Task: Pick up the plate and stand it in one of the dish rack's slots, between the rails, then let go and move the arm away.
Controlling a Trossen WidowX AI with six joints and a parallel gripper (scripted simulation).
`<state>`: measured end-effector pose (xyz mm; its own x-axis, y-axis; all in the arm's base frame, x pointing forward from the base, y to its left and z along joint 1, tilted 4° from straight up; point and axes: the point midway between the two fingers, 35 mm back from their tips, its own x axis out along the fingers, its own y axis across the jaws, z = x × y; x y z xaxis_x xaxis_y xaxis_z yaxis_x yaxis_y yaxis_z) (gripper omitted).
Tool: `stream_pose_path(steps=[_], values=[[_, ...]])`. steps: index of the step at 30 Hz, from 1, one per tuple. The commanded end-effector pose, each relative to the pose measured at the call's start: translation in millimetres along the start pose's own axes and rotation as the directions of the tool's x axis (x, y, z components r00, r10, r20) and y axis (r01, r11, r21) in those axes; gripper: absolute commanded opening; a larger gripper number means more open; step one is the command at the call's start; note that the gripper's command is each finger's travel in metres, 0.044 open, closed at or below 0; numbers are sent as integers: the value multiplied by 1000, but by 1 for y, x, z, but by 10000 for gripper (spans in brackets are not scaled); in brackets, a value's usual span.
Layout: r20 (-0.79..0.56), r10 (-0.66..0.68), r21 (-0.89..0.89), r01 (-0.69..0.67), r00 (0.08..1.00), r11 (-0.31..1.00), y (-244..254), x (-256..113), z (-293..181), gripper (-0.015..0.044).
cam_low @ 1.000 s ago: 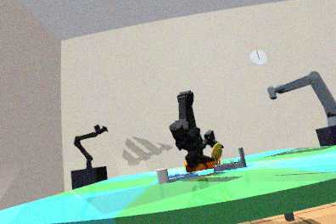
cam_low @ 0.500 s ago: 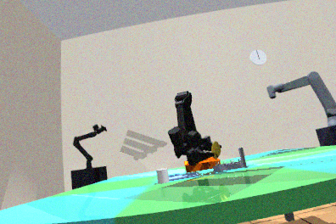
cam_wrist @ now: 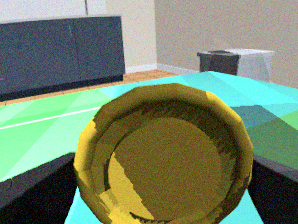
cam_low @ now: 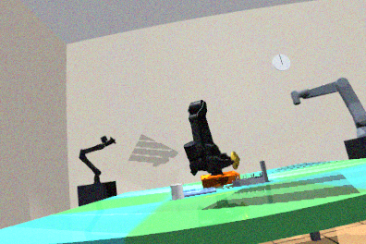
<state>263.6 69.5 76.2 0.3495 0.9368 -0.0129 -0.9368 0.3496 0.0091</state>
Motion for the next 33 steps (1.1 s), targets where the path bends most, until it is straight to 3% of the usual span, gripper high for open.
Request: stream_pose_path(steps=[1, 33], values=[[13, 21, -43, -20, 1000, 999, 8, -2, 1, 0], [-14, 23, -73, -24, 1000, 997, 1, 15, -47, 0]])
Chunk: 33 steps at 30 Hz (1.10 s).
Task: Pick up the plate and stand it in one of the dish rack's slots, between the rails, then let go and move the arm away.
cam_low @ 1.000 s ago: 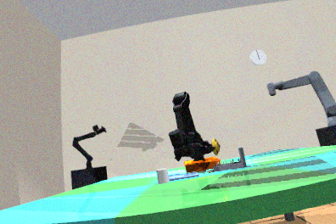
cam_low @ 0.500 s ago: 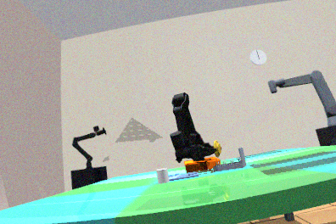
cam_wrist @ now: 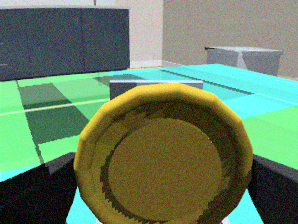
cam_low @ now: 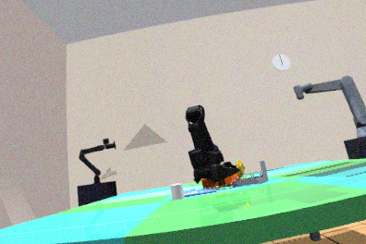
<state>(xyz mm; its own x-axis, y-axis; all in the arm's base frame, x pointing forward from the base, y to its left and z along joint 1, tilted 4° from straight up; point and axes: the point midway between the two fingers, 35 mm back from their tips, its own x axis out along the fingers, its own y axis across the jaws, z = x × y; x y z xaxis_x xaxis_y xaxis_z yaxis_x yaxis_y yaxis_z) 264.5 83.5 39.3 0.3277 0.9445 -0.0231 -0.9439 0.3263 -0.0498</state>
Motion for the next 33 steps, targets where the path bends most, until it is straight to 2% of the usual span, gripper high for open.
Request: stream_pose_path(steps=[1, 15, 30, 33], values=[[-3, 0, -14, 0, 1000, 1000, -2, 2, -10, 0], [-2, 1, 6, -1, 1000, 1000, 1, 1, -7, 0], [-2, 2, 2, -2, 1000, 1000, 0, 1, -7, 394], [-2, 2, 2, -2, 1000, 1000, 0, 1, -7, 400]])
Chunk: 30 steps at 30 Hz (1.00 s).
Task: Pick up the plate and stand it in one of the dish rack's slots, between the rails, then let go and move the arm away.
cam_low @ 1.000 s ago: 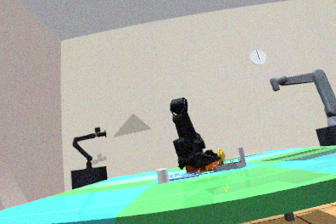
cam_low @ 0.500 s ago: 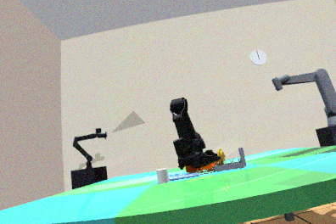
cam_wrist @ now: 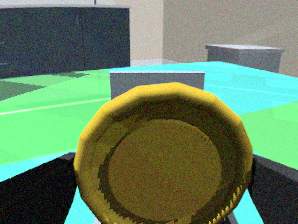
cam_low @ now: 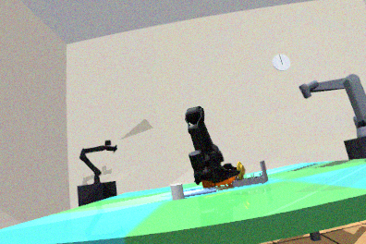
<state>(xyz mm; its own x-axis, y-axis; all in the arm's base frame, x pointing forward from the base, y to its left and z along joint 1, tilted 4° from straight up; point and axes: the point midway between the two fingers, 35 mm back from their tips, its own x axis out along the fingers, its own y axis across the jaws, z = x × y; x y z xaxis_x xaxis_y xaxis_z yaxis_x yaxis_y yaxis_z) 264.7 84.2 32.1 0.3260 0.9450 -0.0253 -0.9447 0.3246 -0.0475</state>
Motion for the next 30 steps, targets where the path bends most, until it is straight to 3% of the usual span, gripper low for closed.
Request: stream_pose_path(steps=[1, 8, 20, 26, 30], values=[[0, 0, 0, 0, 1000, 1000, 0, 0, 0, 400], [2, -1, -1, 1, 1000, 1000, -2, 0, 6, 400], [34, -5, -14, 5, 999, 1000, -8, -8, 115, 400], [34, -8, -11, 9, 999, 1000, -10, -8, 116, 400], [34, -79, 53, 77, 996, 996, -33, -7, 119, 400]])
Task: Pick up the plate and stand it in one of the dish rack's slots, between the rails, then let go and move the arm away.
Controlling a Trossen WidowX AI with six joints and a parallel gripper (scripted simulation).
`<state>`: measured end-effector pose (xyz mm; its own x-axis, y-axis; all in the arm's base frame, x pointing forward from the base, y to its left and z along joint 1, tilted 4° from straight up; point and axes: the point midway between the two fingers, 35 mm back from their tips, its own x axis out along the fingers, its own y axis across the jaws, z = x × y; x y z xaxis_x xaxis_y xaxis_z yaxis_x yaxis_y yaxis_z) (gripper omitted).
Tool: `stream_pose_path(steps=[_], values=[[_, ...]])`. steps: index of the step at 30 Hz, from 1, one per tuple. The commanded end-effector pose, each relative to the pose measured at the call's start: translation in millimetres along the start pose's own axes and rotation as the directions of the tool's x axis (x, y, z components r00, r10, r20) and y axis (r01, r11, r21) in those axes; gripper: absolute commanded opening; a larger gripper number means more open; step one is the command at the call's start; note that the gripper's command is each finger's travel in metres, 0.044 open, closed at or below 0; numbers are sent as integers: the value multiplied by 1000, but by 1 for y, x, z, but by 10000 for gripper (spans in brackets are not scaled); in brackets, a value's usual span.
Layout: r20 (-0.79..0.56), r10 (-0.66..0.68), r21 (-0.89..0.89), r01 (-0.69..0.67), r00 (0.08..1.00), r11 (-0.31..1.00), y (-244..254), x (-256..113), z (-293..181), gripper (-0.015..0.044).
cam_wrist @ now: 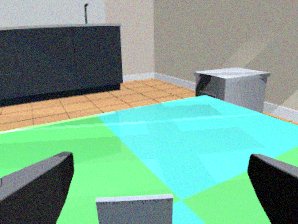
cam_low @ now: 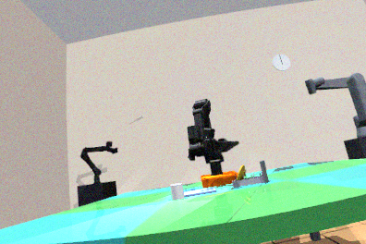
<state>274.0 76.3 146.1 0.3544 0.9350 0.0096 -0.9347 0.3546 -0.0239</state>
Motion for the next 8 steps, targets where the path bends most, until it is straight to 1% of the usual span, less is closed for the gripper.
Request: stream_pose_path(steps=[1, 8], values=[[-1, -68, 45, 68, 998, 997, -23, 2, 7, 400], [-47, -212, 167, 217, 976, 962, -66, 3, 12, 400]])
